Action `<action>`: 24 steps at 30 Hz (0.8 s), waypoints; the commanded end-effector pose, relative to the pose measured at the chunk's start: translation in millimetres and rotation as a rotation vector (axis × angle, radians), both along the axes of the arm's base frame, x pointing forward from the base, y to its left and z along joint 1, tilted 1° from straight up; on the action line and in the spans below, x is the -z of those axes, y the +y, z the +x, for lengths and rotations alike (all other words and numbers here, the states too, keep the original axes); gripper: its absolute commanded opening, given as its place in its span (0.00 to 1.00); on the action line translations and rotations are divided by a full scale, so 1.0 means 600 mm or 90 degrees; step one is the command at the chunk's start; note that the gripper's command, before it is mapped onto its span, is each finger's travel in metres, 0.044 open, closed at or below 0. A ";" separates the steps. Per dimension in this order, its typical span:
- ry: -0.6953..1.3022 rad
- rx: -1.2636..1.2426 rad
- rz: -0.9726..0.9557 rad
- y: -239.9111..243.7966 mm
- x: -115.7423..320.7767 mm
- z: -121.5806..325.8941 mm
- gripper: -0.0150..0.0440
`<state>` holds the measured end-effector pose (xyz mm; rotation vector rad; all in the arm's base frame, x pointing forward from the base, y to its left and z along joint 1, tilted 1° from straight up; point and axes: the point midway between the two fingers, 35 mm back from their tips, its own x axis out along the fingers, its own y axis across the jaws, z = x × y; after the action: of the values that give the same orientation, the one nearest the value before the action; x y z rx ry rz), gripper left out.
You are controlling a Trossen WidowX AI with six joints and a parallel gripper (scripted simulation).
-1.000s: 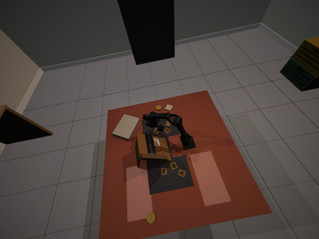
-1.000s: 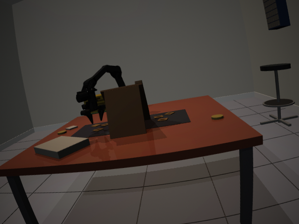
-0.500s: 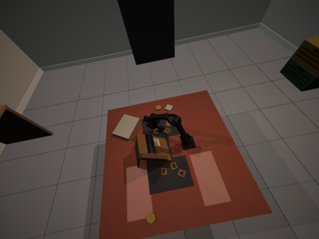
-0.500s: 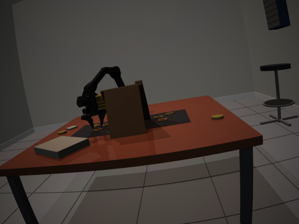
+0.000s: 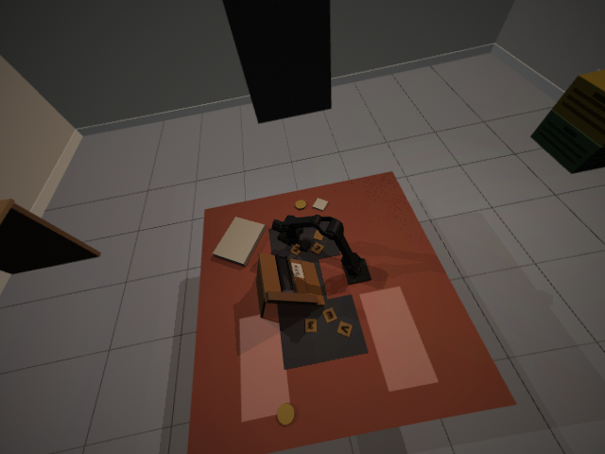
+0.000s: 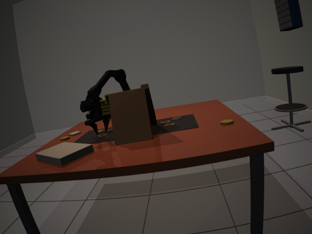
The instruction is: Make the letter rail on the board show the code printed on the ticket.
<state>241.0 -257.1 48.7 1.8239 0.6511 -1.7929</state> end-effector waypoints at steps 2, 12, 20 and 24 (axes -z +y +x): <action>0.003 0.002 -0.002 -0.001 0.002 -0.001 0.83; 0.003 0.002 -0.002 -0.001 0.024 -0.001 0.83; 0.003 0.002 -0.002 -0.001 0.034 -0.001 0.83; 0.003 0.002 -0.002 -0.001 0.034 -0.001 0.83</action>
<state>241.8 -258.1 30.5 1.8235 0.6490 -1.7904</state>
